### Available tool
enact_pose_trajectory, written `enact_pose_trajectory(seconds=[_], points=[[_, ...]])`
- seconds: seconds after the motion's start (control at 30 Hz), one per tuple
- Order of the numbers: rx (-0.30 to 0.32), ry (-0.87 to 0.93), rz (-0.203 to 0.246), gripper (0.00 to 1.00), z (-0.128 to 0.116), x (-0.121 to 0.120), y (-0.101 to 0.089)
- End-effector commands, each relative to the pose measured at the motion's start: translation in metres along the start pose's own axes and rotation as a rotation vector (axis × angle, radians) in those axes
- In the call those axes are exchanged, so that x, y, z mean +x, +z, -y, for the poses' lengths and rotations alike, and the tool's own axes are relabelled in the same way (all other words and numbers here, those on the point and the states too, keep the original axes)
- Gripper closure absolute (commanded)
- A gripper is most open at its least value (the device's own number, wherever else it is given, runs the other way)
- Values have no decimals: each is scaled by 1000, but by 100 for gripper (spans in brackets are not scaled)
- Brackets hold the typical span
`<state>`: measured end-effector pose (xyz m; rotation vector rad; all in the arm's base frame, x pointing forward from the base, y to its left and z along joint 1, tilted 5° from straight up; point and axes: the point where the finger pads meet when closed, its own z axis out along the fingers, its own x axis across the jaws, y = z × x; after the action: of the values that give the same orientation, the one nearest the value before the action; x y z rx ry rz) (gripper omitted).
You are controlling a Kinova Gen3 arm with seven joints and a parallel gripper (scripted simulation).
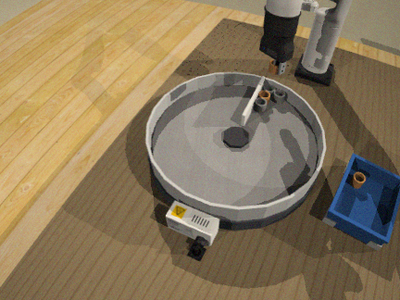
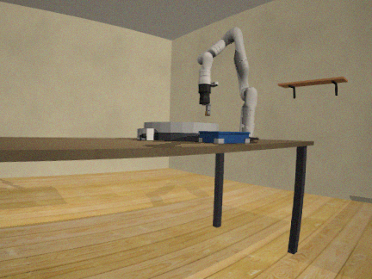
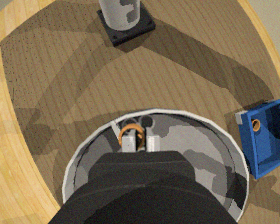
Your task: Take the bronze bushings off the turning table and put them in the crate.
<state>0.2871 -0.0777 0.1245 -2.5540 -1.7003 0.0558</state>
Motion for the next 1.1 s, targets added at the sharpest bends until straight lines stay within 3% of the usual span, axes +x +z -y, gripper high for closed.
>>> enact_pose_trajectory(seconds=[0.0, 0.03, 0.43, 0.6, 1.0, 1.07], points=[[-2, -29, -2, 100, -9, 30, 1], [-2, -29, -2, 100, -13, 40, 1], [-2, -29, -2, 100, -13, 40, 1], [-3, -28, -2, 100, -29, 91, 0], [-3, -28, -2, 100, -29, 91, 0], [-4, -28, -2, 100, -36, 111, 0]])
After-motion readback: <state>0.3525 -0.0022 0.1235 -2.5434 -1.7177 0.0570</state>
